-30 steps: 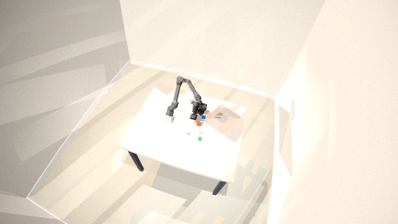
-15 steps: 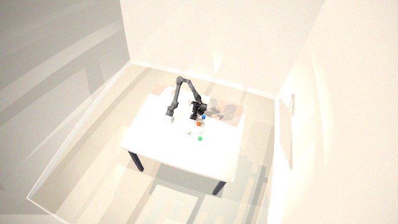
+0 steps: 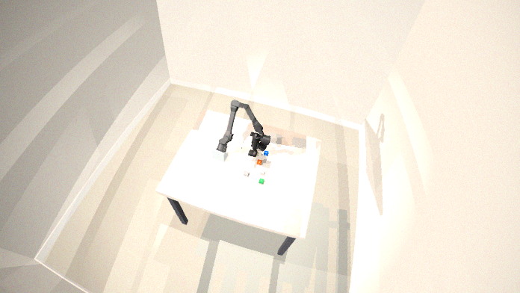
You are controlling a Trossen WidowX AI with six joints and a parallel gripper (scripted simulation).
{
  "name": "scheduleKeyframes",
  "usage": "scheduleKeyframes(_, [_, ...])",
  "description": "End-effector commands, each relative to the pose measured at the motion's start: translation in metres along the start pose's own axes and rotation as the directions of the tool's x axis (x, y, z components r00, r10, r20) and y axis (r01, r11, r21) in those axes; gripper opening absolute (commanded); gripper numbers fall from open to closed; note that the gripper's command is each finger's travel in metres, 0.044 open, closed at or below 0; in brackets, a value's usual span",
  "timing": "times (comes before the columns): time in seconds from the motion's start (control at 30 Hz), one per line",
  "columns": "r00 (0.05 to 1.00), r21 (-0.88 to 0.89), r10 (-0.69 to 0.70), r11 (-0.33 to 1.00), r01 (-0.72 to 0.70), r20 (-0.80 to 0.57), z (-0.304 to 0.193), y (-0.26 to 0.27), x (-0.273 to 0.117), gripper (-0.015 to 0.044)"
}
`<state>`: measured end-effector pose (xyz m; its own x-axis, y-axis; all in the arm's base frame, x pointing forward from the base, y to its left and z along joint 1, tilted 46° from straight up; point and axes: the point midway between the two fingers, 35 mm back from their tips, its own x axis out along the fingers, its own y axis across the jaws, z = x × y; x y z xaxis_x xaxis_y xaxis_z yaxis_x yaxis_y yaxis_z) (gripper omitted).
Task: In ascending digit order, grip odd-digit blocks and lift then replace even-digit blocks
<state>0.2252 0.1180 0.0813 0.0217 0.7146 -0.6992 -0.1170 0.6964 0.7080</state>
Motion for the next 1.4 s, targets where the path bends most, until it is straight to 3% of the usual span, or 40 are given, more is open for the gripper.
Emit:
scheduleKeyframes(0.0, [1.0, 0.006, 0.003, 1.0, -0.003, -0.001, 0.0, 0.0, 0.0, 0.033])
scheduleKeyframes(0.1, [1.0, 0.006, 0.003, 1.0, -0.003, -0.001, 0.0, 0.0, 0.0, 0.04])
scheduleKeyframes(0.47, [1.0, 0.006, 0.001, 1.0, -0.001, -0.001, 0.0, 0.0, -0.036, 0.04])
scheduleKeyframes(0.53, [1.0, 0.007, -0.002, 1.0, 0.002, -0.001, 0.001, -0.001, -0.044, 0.0348])
scheduleKeyframes(0.7, [1.0, 0.008, -0.005, 1.0, 0.005, -0.003, 0.001, -0.002, -0.107, 0.0216])
scheduleKeyframes(0.83, [1.0, 0.008, -0.002, 1.0, 0.002, -0.004, 0.0, -0.001, -0.116, 0.012])
scheduleKeyframes(1.13, [1.0, 0.008, -0.002, 1.0, 0.002, -0.003, 0.002, -0.001, -0.117, 0.012])
scheduleKeyframes(1.37, [1.0, 0.004, -0.003, 1.0, 0.003, 0.001, 0.078, 0.013, -0.118, 0.012])
